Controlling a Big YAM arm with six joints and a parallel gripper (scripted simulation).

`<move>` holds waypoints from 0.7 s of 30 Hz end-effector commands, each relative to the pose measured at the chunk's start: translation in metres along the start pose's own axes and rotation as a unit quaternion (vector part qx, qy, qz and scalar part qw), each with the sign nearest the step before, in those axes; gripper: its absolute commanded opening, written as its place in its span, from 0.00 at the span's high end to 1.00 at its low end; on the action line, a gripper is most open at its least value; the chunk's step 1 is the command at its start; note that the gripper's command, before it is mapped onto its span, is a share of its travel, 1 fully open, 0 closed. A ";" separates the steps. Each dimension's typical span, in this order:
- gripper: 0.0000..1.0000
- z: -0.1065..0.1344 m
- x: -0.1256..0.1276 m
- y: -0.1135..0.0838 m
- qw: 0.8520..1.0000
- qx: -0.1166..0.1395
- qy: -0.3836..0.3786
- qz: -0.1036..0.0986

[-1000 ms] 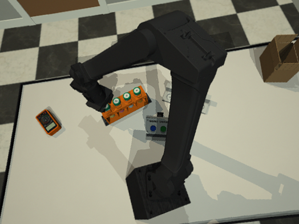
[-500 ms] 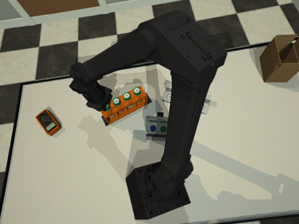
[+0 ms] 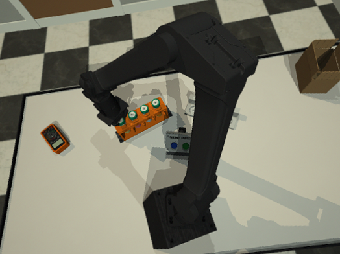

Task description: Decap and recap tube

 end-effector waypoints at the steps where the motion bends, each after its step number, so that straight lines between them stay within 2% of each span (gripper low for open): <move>1: 1.00 -0.006 0.000 -0.006 0.996 -0.017 0.093 -0.001; 7: 1.00 -0.007 0.000 -0.006 0.987 -0.017 0.159 -0.002; 15: 1.00 -0.006 0.000 -0.003 0.959 -0.014 0.282 -0.003; 21: 1.00 -0.009 -0.001 -0.007 0.961 -0.015 0.277 -0.004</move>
Point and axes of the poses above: the point where the finger pads meet when closed, its own y axis out along the fingers, its own x axis across the jaws, z = x × y, the point moved 9 cm from there along -y, back along the fingers, and after that the axes turned 8 degrees about y, right-handed, at the moved point
